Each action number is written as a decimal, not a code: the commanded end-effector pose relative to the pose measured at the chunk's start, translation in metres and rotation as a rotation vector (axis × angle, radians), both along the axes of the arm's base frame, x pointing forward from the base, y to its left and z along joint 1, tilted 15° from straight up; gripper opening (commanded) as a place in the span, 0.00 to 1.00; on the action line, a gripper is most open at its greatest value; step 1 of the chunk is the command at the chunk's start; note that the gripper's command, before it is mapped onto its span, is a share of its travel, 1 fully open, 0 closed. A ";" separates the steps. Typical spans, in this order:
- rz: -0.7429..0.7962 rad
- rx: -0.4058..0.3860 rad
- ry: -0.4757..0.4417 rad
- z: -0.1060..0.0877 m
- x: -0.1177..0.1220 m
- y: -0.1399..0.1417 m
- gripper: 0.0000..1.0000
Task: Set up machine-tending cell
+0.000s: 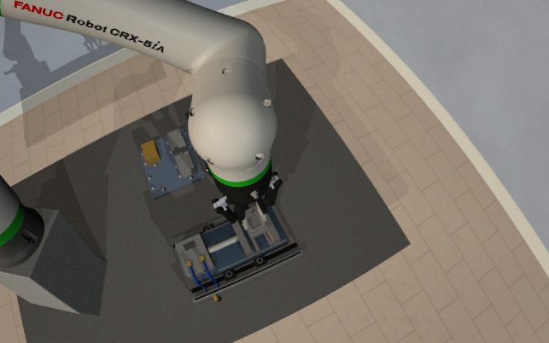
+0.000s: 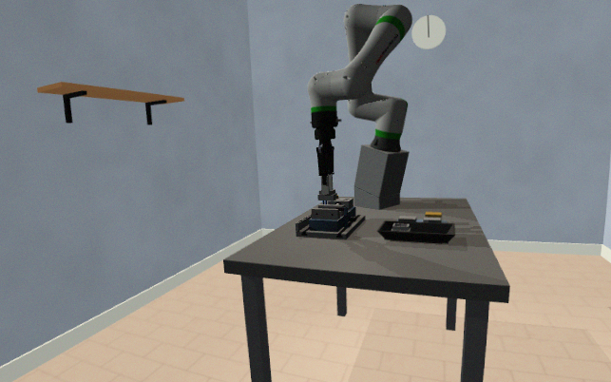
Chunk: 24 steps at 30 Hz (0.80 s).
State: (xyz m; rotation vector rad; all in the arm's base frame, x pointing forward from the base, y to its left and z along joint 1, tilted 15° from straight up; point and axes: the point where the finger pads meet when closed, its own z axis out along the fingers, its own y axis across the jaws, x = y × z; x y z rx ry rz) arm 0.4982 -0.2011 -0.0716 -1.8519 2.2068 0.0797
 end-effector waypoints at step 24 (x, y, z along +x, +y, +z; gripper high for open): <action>-0.006 -0.013 0.012 0.048 0.075 0.184 0.00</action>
